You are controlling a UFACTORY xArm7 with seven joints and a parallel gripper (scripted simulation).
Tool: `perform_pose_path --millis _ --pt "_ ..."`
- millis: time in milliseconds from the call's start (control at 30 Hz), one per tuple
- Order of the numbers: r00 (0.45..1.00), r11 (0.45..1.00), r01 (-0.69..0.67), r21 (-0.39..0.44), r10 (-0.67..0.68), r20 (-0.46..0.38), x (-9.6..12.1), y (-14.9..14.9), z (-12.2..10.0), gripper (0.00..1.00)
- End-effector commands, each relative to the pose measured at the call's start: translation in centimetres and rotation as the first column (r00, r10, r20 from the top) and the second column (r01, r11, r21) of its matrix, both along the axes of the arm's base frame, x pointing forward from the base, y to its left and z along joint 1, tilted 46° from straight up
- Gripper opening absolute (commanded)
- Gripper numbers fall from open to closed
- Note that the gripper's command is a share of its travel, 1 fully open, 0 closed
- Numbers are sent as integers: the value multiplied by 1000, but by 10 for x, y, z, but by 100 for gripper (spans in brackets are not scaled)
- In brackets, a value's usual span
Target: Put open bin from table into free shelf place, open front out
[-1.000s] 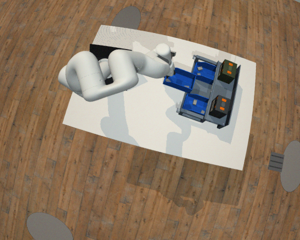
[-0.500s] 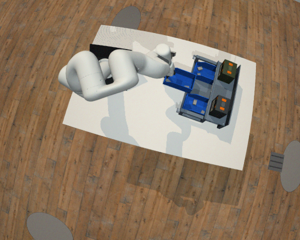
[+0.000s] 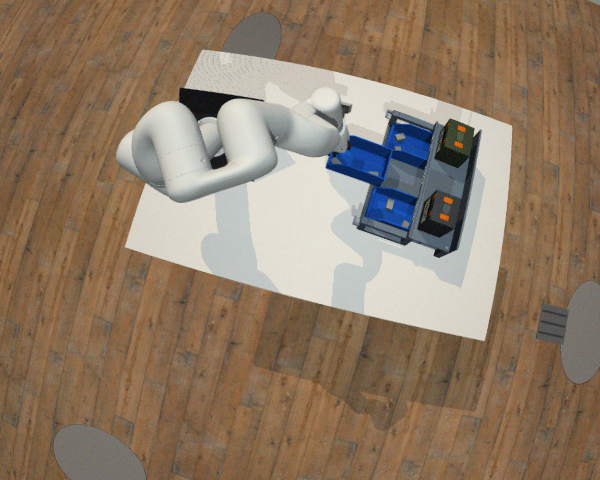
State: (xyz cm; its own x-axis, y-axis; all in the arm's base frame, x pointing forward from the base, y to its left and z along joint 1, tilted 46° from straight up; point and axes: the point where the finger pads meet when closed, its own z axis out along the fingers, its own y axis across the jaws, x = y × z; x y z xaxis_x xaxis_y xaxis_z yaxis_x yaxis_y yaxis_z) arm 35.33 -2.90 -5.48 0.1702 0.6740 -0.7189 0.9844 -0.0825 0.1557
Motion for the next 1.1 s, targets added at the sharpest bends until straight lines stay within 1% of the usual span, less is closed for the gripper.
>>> perform_pose_path --millis 0,200,600,767,1067 --pt "1000 1000 -2 2 2 2 1 2 0 0" --pt "998 999 41 11 -40 -39 1 2 0 0" --pt "998 999 41 11 -40 -39 1 2 0 0" --pt "993 996 84 19 -82 -79 1 2 0 0" --pt "993 996 84 19 -82 -79 1 2 0 0"
